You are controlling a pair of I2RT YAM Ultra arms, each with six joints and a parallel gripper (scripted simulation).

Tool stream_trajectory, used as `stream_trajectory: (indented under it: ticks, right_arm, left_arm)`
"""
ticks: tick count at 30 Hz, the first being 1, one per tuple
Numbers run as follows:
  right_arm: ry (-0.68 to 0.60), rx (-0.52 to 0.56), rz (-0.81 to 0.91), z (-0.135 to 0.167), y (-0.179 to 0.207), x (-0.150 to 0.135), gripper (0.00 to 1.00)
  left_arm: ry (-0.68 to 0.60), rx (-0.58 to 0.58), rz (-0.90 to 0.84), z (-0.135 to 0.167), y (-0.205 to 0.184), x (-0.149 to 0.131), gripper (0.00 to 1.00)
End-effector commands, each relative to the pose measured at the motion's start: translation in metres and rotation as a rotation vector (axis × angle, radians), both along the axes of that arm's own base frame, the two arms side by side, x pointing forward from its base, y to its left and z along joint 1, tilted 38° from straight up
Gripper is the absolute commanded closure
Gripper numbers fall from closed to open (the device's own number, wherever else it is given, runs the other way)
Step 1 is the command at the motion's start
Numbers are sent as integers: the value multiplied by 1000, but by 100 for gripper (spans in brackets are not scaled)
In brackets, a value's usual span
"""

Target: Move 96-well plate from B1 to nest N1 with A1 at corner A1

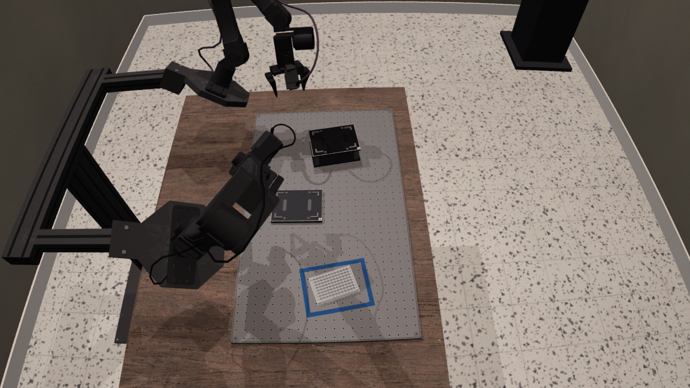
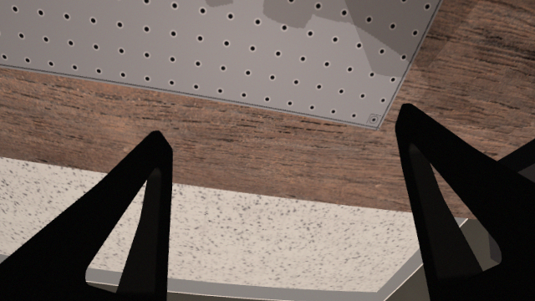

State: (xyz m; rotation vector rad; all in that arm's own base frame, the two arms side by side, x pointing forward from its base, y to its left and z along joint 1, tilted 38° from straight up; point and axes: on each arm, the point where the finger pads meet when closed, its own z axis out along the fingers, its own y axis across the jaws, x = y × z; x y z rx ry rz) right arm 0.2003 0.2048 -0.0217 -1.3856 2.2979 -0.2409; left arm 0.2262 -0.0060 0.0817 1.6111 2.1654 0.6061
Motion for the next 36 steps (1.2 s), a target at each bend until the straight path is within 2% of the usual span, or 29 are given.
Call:
stream_trajectory:
  ticks: [1, 18, 23, 25, 28, 32, 34, 36]
  right_arm:
    - [-4, 8, 3, 2, 3, 0, 0]
    - [-4, 8, 3, 2, 3, 0, 0]
    - [-34, 28, 45, 7, 3, 7, 0]
    - [-65, 42, 70, 13, -3, 14, 0]
    - [-119, 73, 90, 25, -21, 29, 0]
    - [-182, 113, 111, 39, -43, 44, 0]
    - [-182, 113, 111, 39, -43, 44, 0]
    - [-211, 139, 133, 47, -50, 51, 0]
  left_arm:
    - [-9, -3, -2, 3, -1, 1, 0]
    - [-9, -3, -2, 3, -1, 1, 0]
    - [-123, -38, 28, 20, -10, 29, 0]
    - [-203, -79, 28, 33, -28, 52, 0]
    - [-323, -170, -9, 54, -75, 88, 0]
    - [-467, -307, -55, 92, -129, 109, 0]
    - [-467, -307, -55, 92, -129, 109, 0]
    - [-534, -399, -78, 110, -164, 117, 0]
